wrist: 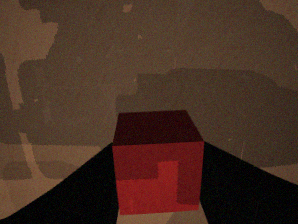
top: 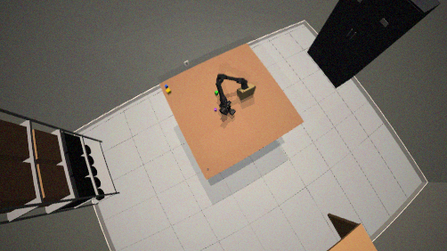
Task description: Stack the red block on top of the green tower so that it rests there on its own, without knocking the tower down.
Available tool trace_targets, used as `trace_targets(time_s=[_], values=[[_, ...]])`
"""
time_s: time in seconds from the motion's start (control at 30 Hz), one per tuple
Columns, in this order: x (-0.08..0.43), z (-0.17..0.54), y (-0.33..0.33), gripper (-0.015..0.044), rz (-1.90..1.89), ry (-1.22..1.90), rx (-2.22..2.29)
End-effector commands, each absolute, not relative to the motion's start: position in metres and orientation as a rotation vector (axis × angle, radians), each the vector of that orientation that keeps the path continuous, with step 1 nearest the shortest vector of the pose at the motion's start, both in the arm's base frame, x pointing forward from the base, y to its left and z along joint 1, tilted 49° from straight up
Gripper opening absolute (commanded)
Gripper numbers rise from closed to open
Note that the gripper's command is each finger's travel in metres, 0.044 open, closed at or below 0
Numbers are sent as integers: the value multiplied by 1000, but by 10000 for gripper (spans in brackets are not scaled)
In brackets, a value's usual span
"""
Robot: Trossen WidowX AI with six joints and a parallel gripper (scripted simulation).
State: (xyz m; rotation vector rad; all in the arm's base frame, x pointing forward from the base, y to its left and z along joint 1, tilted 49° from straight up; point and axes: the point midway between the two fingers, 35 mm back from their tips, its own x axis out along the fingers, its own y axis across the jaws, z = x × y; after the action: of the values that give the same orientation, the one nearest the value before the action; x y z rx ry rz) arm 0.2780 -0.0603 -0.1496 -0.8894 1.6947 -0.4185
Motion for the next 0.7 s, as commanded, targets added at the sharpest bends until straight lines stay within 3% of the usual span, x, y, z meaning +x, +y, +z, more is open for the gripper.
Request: trace_targets(time_s=[0.0,0.13,0.23,0.67], values=[[278,-149,-60,105,-417,1695,-894],[278,-149,-60,78,-417,1695,-894],[279,-146,-56,0,-416,1695,-894],[286,-101,-4,0,-413,1694,-891]])
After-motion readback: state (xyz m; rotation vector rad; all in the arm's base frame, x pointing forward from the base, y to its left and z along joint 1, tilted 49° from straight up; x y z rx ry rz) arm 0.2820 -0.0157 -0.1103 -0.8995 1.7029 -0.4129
